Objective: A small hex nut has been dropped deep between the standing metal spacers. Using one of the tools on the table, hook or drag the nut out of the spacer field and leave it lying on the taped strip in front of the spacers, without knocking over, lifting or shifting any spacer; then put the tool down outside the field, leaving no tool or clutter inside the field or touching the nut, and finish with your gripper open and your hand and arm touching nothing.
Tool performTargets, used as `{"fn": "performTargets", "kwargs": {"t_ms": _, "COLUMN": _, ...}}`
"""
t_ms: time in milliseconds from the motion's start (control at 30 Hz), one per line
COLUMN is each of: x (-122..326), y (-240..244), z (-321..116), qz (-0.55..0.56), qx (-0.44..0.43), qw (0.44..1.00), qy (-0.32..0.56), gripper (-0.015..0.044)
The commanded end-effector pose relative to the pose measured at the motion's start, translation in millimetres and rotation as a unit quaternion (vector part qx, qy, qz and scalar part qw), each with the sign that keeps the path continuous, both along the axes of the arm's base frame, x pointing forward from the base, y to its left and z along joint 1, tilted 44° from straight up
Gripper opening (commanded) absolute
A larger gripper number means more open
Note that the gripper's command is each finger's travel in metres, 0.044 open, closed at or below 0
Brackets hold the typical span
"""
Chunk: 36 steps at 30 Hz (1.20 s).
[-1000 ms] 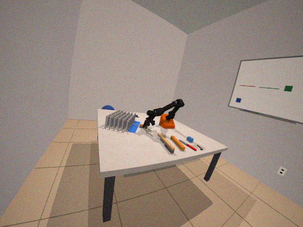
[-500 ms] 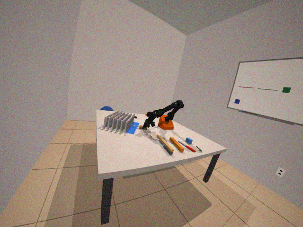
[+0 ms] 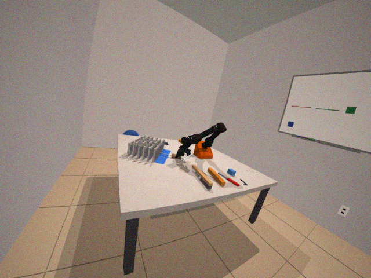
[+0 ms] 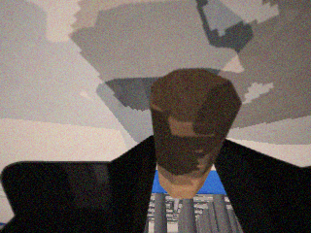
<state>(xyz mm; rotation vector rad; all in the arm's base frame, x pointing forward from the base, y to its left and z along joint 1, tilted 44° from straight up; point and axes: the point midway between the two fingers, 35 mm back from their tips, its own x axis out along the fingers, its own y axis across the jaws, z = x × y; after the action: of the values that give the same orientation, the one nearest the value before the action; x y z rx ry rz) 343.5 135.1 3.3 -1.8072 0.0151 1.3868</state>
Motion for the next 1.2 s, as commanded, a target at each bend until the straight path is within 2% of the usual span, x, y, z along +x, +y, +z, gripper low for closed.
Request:
{"fn": "performTargets", "kwargs": {"t_ms": 0, "x": -3, "y": 0, "z": 1, "qz": -0.004, "qx": -0.001, "qw": 1.0, "qy": 0.0, "gripper": 0.0}}
{"fn": "performTargets", "kwargs": {"t_ms": 1167, "x": -23, "y": 7, "z": 9, "qz": -0.004, "qx": -0.001, "qw": 1.0, "qy": 0.001, "gripper": 0.0}}
